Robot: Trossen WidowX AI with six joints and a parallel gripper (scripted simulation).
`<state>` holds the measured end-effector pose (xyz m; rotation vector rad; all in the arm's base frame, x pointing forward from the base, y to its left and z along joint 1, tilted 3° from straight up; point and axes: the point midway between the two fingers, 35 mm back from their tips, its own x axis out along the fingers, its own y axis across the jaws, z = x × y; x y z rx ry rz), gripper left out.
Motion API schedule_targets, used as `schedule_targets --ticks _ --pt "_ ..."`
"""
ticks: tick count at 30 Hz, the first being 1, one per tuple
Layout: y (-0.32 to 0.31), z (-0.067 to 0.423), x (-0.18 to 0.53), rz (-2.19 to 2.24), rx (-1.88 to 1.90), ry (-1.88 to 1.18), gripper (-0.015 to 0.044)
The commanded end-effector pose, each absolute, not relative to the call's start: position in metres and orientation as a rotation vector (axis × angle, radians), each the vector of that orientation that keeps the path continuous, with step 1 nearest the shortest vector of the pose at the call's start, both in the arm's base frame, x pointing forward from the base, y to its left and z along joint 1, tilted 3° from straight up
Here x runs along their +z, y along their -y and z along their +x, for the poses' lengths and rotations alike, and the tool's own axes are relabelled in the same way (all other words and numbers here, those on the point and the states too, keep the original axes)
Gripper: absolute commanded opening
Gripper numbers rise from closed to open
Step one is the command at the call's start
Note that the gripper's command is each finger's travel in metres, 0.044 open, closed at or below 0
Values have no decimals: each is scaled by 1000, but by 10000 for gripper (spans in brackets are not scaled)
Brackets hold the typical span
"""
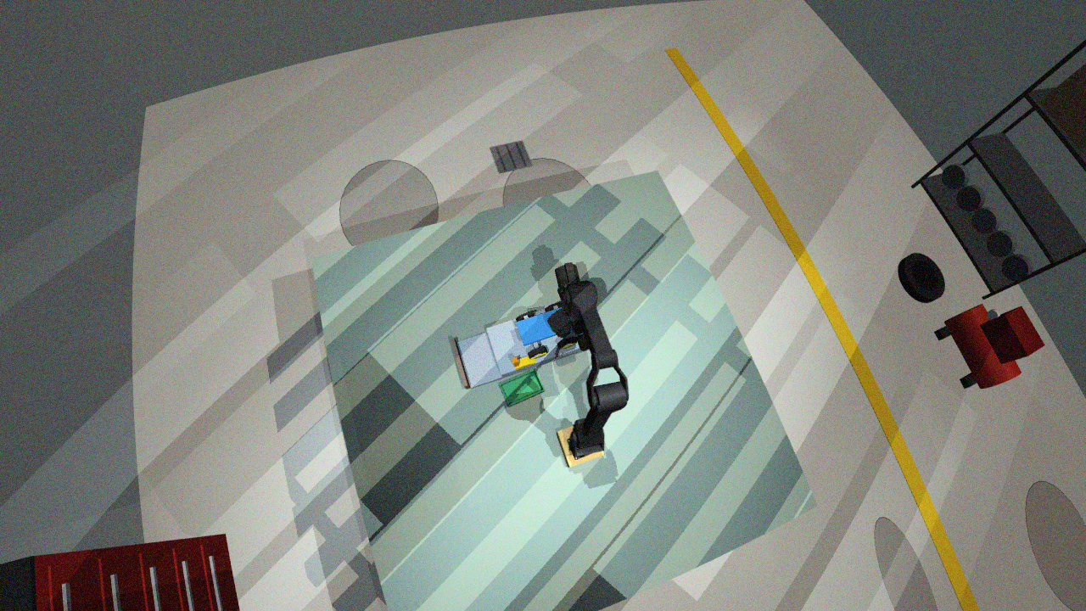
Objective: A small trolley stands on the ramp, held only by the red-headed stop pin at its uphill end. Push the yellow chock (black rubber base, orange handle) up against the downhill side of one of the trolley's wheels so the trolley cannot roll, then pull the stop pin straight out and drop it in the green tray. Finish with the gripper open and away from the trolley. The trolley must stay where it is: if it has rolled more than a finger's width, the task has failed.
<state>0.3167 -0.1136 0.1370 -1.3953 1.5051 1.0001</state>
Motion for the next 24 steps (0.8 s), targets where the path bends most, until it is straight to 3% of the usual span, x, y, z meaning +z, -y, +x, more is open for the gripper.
schedule_targets --ticks 1,24 --pt "113 317 142 -1397 990 -1505 0" --pt "108 317 157 -1397 990 -1504 0"
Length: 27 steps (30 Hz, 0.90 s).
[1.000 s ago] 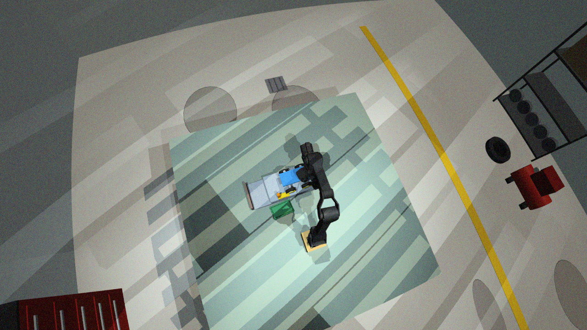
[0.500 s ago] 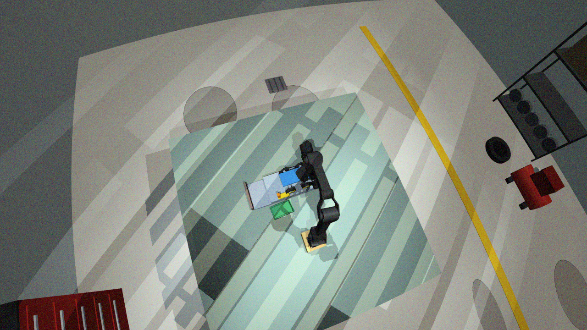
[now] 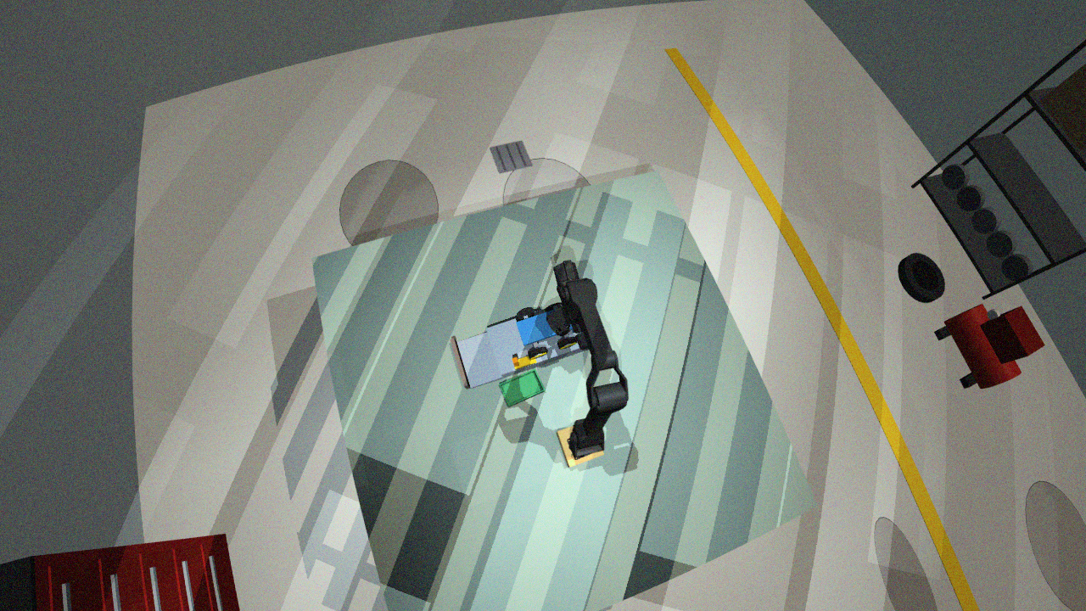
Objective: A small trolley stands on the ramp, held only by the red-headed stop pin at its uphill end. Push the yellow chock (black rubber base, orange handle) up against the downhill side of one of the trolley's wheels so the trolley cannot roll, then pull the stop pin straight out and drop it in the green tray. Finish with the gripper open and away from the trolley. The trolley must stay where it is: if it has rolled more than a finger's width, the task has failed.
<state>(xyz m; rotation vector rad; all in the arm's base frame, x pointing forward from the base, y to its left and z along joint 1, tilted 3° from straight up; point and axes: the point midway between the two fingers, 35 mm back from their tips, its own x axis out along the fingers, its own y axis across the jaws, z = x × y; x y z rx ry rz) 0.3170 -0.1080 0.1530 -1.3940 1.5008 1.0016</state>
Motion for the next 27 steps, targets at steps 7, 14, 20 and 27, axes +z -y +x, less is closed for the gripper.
schedule_targets --ticks 7,14,20,27 --pt "108 317 162 -1397 990 -1504 0" --pt "108 318 167 -1397 990 -1504 0" --pt "108 318 172 -1397 990 -1504 0" --pt "116 318 174 -1398 990 -1505 0"
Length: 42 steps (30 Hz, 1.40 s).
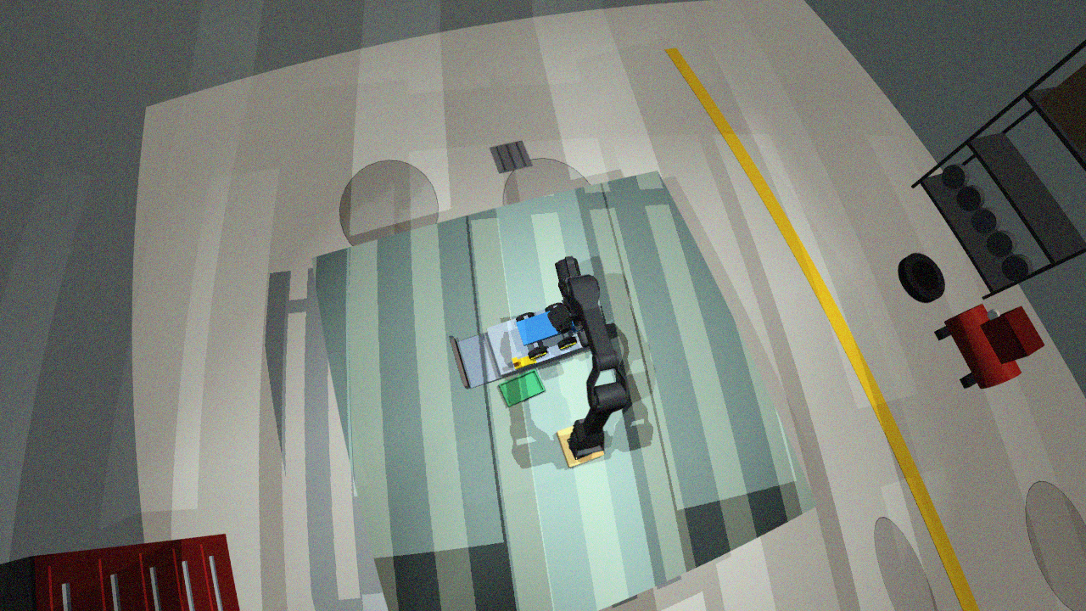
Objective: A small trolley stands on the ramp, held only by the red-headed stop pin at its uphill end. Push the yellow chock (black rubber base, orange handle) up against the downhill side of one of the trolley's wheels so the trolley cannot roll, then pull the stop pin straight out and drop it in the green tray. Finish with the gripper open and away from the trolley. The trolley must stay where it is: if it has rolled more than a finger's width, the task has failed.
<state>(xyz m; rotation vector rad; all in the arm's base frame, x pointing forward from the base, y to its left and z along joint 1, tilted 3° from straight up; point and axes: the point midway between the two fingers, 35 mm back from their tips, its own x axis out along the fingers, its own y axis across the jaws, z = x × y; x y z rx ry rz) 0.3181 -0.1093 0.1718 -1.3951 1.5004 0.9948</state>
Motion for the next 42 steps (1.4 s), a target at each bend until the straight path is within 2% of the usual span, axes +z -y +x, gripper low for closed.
schedule_targets --ticks 1,17,42 --pt "118 318 174 -1398 990 -1505 0" --pt "136 313 180 -1399 989 -1506 0" --pt "135 232 179 -1397 994 -1510 0"
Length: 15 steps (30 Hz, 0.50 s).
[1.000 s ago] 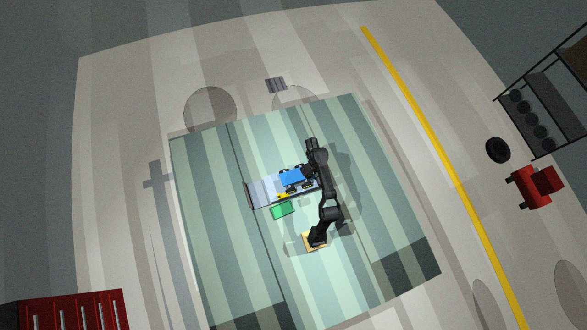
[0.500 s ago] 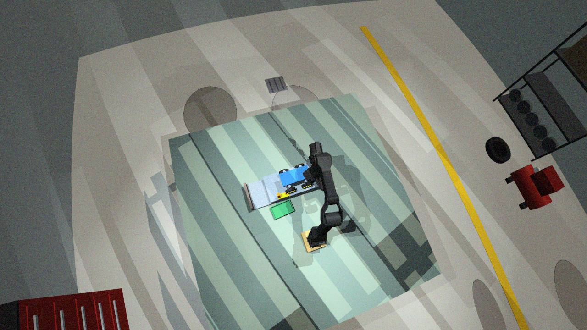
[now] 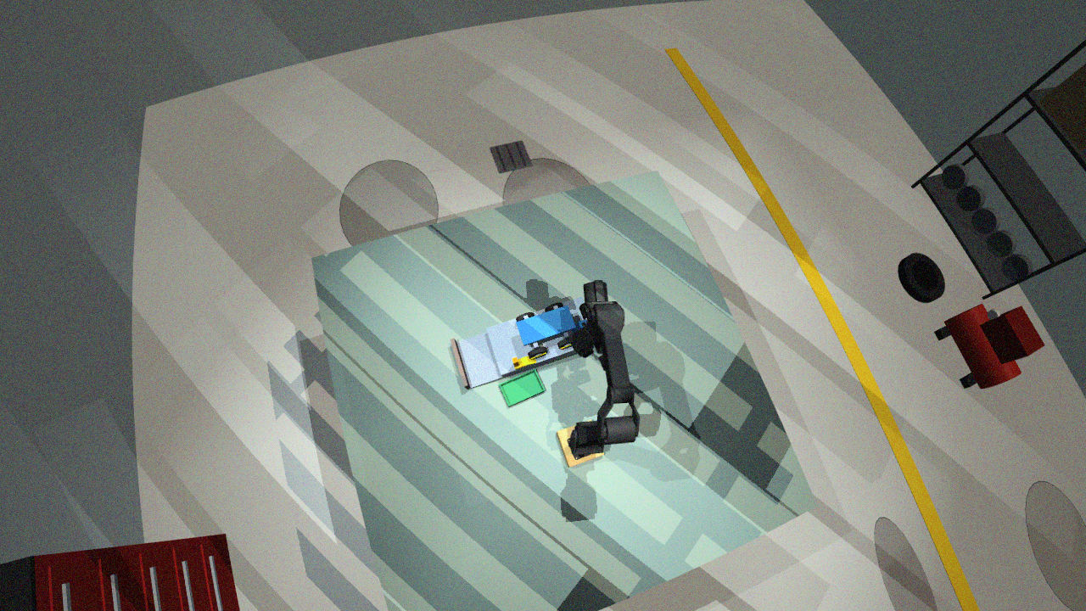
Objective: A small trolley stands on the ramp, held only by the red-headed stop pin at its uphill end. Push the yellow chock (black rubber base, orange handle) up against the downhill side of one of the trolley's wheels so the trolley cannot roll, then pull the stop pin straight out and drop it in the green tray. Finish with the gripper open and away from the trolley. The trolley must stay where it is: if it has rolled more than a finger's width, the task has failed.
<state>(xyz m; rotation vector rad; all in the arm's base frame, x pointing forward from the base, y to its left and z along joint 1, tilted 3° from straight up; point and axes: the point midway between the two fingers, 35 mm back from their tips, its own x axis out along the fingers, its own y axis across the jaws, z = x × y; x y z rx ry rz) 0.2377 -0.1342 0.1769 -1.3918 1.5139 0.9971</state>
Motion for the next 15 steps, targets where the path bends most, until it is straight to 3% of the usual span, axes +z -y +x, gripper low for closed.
schedule_targets --ticks 1,15 --pt "135 232 179 -1397 994 -1510 0" --pt "88 237 166 -1394 996 -1507 0"
